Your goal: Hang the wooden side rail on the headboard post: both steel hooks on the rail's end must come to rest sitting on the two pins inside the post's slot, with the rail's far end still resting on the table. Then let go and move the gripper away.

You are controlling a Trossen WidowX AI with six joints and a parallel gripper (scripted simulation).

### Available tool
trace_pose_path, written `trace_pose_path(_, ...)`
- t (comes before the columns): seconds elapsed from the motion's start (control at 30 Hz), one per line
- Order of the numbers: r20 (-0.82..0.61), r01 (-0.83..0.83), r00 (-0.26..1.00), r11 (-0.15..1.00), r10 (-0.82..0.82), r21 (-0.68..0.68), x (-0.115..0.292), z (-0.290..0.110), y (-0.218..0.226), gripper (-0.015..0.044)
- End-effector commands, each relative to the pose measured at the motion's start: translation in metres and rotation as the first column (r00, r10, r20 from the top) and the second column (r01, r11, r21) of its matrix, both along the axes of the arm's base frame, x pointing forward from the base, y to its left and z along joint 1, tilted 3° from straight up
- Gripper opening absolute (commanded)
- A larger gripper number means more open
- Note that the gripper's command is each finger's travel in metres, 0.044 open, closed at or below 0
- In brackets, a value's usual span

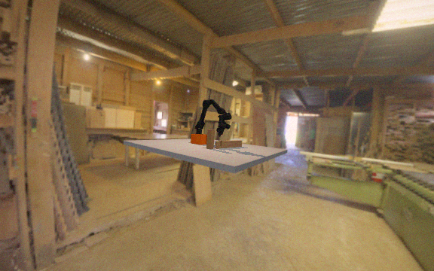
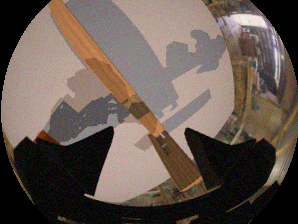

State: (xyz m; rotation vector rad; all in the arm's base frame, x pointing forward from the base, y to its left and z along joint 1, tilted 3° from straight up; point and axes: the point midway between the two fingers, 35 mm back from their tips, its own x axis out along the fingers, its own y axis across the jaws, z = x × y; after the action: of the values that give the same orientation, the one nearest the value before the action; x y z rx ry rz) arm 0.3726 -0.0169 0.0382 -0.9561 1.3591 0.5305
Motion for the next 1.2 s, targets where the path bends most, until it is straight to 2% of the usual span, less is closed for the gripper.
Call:
trace_pose_path(0.0,-0.185,-0.530,0.810,0.830,0.556,0.174,0.008,0.015,0.011,0.0440)
trace_pose_path(0.1,-0.190,-0.601,0.747,0.769,0.637,0.216,0.009,0.019,0.013,0.0440)
trace_pose_path(0.53,-0.190,-0.601,0.747,0.769,0.637,0.216,0.009,0.019,0.013,0.0440)
trace_pose_path(0.7,-0.190,-0.601,0.747,0.769,0.637,0.216,0.008,-0.014,0.013,0.0440)
trace_pose_path(1.17,-0.190,-0.601,0.747,0.769,0.637,0.216,0.008,-0.035,0.013,0.0440)
